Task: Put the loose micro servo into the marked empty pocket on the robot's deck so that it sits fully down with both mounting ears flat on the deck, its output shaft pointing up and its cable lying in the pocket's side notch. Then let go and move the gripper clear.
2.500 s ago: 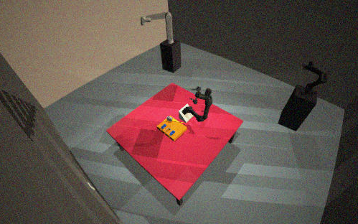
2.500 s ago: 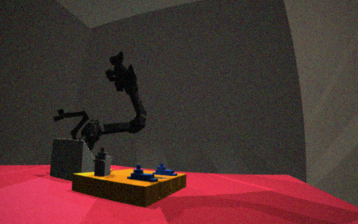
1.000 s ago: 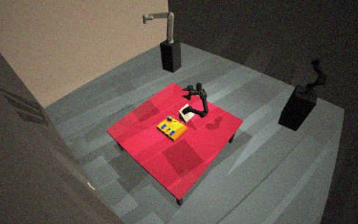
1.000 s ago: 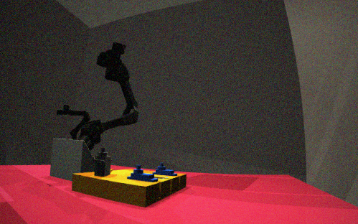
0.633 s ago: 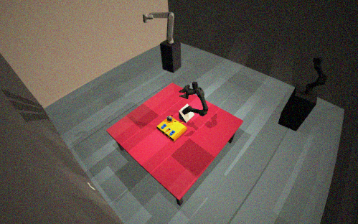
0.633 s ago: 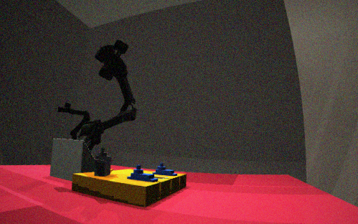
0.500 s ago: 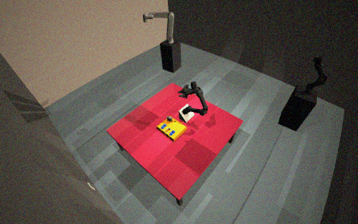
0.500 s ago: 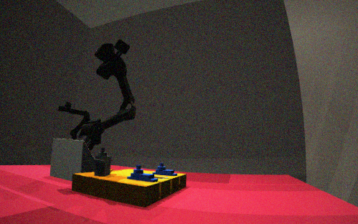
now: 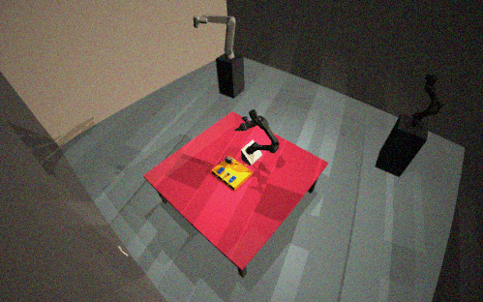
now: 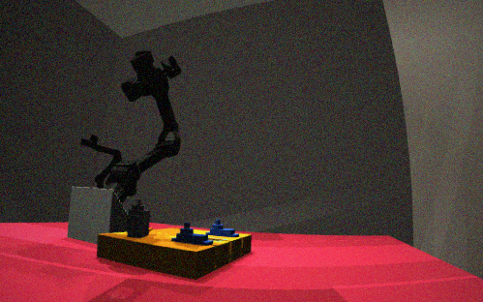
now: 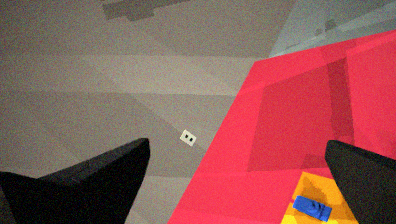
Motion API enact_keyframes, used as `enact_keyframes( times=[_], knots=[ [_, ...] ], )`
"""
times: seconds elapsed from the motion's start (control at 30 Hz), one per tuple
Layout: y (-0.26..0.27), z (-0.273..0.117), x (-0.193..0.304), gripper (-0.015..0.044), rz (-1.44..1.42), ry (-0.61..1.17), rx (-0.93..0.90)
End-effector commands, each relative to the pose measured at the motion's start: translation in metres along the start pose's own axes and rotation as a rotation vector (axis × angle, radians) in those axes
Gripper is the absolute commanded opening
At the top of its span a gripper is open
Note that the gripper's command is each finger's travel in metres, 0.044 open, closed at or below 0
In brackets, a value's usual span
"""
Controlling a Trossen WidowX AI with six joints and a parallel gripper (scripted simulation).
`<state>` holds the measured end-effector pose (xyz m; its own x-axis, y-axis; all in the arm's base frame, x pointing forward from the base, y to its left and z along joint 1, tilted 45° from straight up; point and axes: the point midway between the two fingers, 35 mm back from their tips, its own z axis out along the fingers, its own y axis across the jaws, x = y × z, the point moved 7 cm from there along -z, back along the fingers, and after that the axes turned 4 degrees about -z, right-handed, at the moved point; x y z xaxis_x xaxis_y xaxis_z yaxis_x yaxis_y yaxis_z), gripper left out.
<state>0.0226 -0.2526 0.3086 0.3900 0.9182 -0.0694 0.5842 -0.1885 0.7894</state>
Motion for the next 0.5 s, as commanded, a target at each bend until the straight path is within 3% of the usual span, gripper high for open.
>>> enact_keyframes(
  times=[0.0, 0.47],
  knots=[
    [-0.005, 0.013, -0.002, 0.0440, -0.116, 0.043, 0.021],
    [-0.017, 0.057, 0.001, 0.0440, -0.528, 0.211, 0.040]
  ],
)
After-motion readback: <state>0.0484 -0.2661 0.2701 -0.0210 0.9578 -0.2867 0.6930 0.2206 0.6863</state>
